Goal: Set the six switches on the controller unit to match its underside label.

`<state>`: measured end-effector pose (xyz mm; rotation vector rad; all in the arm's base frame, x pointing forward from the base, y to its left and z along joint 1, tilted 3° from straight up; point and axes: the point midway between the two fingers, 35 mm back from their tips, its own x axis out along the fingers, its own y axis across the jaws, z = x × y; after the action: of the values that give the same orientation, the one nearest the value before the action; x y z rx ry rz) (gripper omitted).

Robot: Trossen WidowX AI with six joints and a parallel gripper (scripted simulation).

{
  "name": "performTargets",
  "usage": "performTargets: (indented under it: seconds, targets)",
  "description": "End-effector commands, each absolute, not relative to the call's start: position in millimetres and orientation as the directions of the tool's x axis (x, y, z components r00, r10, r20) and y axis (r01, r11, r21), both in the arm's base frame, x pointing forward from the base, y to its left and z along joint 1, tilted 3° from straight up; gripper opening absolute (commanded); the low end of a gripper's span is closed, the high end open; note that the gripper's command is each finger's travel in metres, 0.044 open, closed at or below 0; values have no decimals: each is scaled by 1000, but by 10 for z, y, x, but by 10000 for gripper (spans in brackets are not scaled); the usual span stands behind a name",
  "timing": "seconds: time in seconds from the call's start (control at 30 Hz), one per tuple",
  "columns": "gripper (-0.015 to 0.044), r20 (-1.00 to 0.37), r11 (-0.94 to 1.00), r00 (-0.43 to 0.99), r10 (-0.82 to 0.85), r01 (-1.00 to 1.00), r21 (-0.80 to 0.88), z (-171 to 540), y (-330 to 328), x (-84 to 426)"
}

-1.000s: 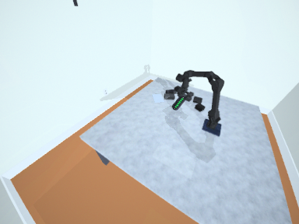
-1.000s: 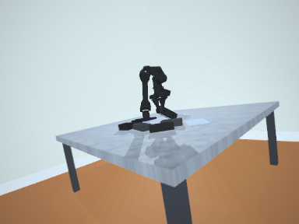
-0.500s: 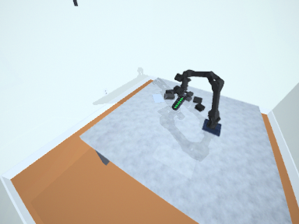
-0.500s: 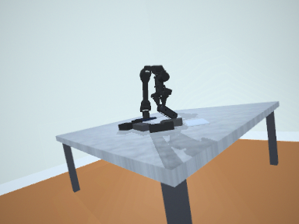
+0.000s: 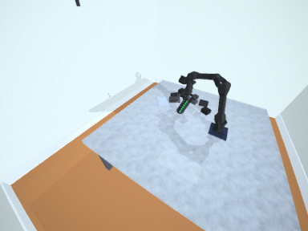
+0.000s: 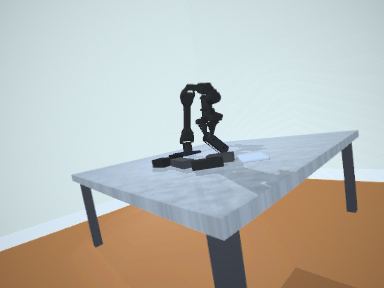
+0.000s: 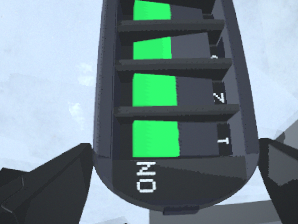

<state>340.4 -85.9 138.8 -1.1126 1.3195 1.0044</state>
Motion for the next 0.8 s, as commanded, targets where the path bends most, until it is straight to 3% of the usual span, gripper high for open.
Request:
performTargets:
  seconds: [0.0,0.77]
  targets:
    - [336,-998,195,27,-58,-980,-38,1402,-764,3425]
    - [336,-994,195,17,-106,-980,-38,1476,-584,3458]
